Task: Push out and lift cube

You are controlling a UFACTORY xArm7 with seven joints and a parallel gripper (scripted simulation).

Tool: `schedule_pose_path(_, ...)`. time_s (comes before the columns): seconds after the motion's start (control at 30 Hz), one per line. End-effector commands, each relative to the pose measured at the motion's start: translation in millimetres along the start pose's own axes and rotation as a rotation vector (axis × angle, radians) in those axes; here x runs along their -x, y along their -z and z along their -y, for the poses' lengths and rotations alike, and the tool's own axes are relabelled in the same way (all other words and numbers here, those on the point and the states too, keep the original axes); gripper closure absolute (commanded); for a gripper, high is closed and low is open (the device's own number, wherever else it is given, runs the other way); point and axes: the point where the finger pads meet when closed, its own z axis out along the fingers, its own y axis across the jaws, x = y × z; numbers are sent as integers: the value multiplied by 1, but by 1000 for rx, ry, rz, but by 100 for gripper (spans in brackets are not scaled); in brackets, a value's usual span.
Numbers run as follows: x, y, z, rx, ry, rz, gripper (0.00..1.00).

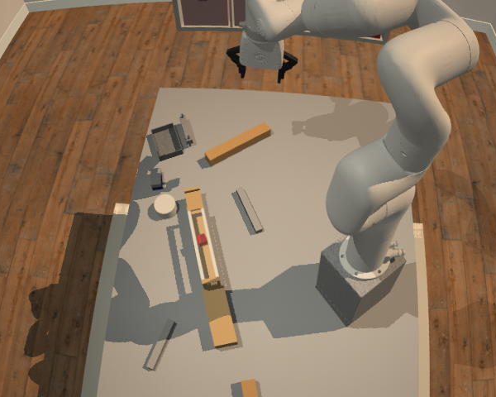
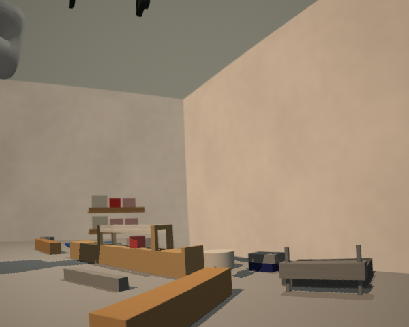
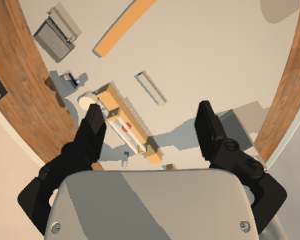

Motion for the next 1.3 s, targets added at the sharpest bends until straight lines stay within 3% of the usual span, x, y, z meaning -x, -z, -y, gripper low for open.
schedule_pose_path(0.0, -1, 2, 1, -3, 0, -4, 0)
schedule_pose_path(0.53, -1, 2, 1, -3, 0, -4, 0)
schedule_pose_path(0.57, -1, 1, 1, -3, 1, -4, 100)
schedule_pose_path(0.67, 5, -21, 4, 11, 35, -9, 100)
schedule_pose_path(0.77, 29, -77, 10, 38, 151, -18, 100)
schedule_pose_path(0.8, 32, -84, 11, 38, 151, -18, 100)
schedule_pose_path(0.9, 66, -128, 14, 45, 270, -13, 100)
schedule_pose_path(0.97, 70, -135, 15, 45, 270, -13, 100)
schedule_pose_path(1.0, 93, -159, 15, 42, 334, -4, 100)
schedule_pose_path(1.1, 93, -159, 15, 42, 334, -4, 100)
schedule_pose_path(1.13, 117, -180, 13, 35, 395, 10, 100)
schedule_pose_path(1.27, 117, -180, 13, 35, 395, 10, 100)
